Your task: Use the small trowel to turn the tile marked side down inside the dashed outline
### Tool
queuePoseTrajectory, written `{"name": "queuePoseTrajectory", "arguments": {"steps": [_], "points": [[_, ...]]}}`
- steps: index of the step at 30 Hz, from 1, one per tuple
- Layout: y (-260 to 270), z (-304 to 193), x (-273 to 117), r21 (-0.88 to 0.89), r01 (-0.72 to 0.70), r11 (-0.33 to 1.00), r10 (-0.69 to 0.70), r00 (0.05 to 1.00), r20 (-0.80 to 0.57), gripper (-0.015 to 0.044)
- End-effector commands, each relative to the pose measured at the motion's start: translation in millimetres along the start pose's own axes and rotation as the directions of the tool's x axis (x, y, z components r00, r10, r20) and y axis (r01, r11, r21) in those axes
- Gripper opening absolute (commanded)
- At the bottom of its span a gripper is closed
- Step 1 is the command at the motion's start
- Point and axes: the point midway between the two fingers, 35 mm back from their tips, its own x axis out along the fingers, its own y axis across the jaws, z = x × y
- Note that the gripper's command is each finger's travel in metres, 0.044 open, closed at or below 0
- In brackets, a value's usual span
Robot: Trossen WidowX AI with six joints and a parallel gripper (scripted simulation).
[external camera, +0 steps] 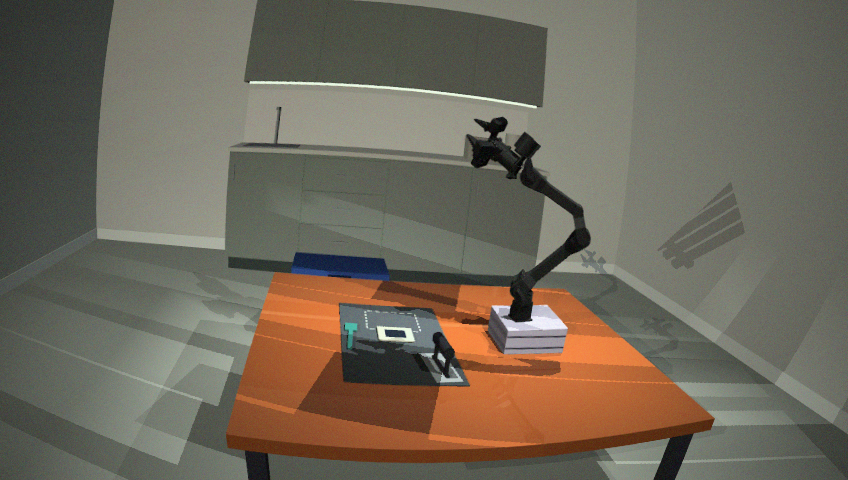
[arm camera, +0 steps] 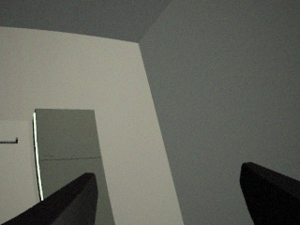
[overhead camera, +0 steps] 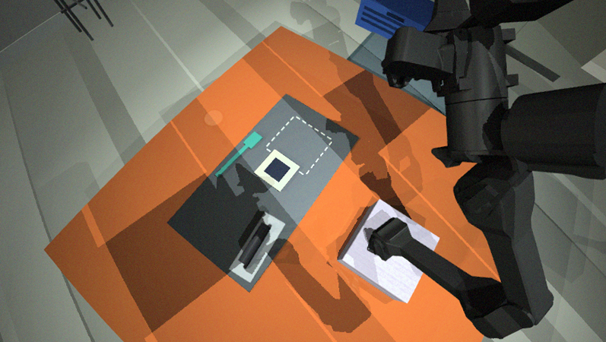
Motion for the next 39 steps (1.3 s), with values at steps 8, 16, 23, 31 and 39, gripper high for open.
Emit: {"name": "queuePoseTrajectory", "arguments": {"steps": [8,16,23,31,39], "points": [[60.7,99.2,-1.6,0.155,-0.163,0.974,0.116,0.955,0.275,0.0300],[97.8,175.5,-28.7,0.179,-0.295,0.938,0.181,0.862,0.473,0.0300],[135.9,234.4,-66.0,0.172,-0.436,0.883,0.262,0.763,0.592,0.0300],[186.9,304.9,-143.0,0.090,-0.606,0.790,0.367,0.586,0.723,0.0300],[223.5,342.5,-226.0,-0.056,-0.682,0.729,0.439,0.402,0.804,0.0300]]}}
